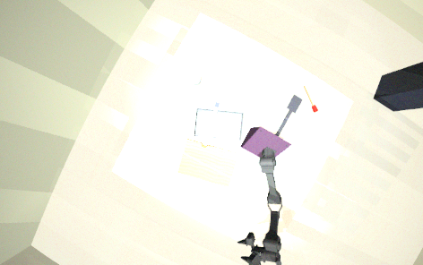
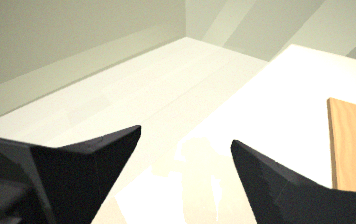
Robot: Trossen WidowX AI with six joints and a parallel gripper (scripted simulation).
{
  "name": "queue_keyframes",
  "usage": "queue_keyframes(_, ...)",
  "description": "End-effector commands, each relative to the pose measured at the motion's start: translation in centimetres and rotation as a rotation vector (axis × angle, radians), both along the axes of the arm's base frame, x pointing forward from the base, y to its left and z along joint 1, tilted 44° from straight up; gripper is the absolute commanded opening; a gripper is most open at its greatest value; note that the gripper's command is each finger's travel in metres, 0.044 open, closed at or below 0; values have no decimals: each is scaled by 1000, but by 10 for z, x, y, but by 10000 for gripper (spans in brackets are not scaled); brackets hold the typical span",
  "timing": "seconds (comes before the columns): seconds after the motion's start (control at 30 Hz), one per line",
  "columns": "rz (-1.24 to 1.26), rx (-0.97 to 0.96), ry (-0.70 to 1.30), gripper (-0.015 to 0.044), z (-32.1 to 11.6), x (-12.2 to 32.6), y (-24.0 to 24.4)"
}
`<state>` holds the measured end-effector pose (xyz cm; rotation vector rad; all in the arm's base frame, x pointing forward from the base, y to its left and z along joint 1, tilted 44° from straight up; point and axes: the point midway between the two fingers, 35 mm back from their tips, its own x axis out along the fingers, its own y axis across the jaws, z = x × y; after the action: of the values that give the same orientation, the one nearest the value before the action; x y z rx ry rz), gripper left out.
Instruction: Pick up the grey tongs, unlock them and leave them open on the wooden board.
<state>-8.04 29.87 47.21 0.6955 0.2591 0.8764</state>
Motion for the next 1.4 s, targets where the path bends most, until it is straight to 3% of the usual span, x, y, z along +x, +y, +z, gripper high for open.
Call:
queue_keyframes(0.0,5,7,4,374,2,1,-1)
queue_keyframes(0.17,63,134,102,260,19,10,-12)
queue_keyframes(0.83,381,862,586,260,108,67,-94)
queue_keyframes(1.0,458,1090,739,260,129,100,-138)
queue_keyframes(1.37,700,1720,1336,260,137,200,-246)
